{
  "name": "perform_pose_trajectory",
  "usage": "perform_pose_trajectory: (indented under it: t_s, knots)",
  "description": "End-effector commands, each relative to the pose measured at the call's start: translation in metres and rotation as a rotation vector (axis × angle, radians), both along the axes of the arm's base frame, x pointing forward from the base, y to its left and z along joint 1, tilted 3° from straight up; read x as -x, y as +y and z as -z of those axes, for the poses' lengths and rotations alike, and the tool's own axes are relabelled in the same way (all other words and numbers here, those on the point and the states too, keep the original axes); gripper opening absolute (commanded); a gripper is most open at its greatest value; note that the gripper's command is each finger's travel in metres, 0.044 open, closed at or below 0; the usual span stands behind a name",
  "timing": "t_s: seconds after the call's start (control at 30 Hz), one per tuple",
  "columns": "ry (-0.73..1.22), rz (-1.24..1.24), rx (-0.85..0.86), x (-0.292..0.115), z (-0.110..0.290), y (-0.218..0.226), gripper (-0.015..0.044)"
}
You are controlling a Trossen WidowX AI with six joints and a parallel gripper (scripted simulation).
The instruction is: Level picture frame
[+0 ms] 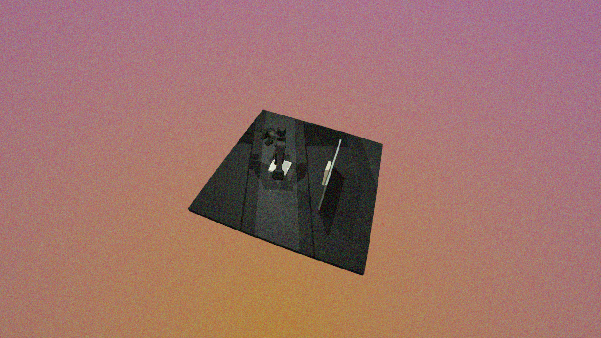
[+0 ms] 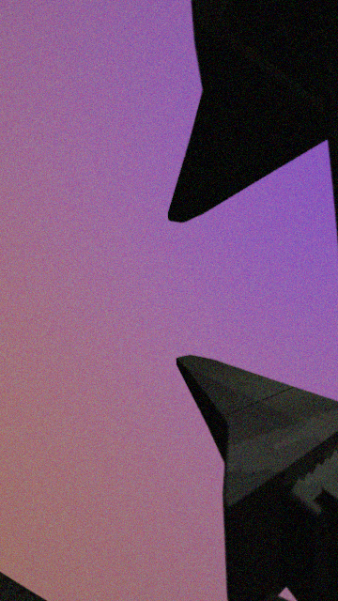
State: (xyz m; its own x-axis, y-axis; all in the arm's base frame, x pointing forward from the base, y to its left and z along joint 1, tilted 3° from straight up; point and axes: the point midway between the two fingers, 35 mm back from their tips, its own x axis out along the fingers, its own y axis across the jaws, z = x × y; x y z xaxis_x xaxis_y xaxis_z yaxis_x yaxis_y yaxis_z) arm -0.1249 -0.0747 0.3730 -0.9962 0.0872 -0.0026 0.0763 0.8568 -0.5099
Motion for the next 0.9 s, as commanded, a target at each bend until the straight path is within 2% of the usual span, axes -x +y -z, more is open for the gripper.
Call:
perform_pose_trajectory:
  t_s: [0.0,0.13,0.17,0.33,0.53,0.7,0.87]
  knots:
    - [0.001,0.009,0.01,0.001,0.0,0.002,0.0374]
    - [0.042,0.183,0.202,0.012,0.001,0.035,0.0269]
    - [0.06,0.235,0.258,0.014,0.002,0.045,0.026]
    - [0.198,0.484,0.527,0.012,0.005,0.096,0.026]
    - [0.452,0.758,0.794,-0.011,0.01,0.153,0.026]
    - [0.745,0.942,0.986,-0.046,0.016,0.19,0.026]
    - [1.119,1.061,1.141,-0.092,0.027,0.215,0.026]
